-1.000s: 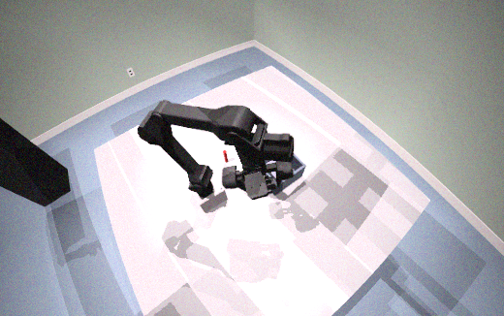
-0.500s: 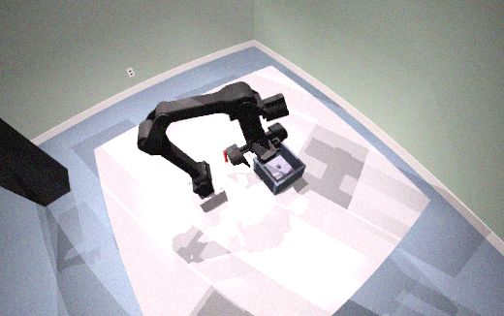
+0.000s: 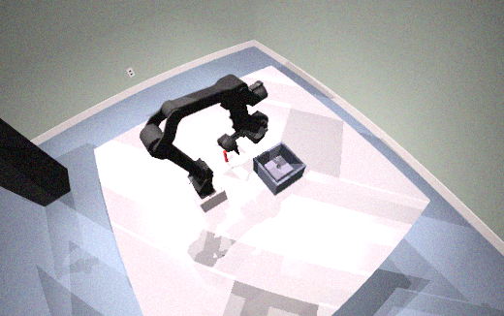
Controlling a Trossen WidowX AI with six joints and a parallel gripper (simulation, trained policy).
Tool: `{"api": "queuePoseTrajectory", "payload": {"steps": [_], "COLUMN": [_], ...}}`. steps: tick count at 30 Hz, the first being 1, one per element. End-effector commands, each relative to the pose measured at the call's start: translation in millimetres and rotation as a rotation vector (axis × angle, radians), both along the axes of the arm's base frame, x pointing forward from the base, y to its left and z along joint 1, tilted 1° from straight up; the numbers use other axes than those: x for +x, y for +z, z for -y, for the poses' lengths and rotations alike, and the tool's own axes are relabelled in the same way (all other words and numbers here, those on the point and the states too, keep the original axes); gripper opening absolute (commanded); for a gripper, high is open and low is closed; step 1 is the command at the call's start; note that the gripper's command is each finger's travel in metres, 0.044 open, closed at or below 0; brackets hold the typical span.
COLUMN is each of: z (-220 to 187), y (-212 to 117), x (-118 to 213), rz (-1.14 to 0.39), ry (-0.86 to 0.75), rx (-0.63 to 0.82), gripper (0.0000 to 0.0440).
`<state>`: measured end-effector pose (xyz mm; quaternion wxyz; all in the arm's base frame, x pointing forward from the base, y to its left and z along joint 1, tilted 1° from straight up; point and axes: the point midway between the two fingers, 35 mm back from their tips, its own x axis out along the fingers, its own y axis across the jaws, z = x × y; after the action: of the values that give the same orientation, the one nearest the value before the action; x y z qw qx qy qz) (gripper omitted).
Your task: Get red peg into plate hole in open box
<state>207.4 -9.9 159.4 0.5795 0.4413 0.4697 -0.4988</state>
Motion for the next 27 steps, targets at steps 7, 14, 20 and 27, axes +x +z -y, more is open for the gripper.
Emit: {"api": "queuePoseTrajectory", "payload": {"steps": [7,14,20,27], "z": [-42,-66,-79,-89], "y": [-33,-59,-83,-115], "x": [-11,-20,-24,-23], "rz": [-0.095,-0.150,-0.179,-0.181], "ry": [0.116,0.193,0.242,0.277], "rx": [-0.026,-0.046,-0.057,-0.061], "gripper": [0.0440,0.0440,0.0440,0.0440]}}
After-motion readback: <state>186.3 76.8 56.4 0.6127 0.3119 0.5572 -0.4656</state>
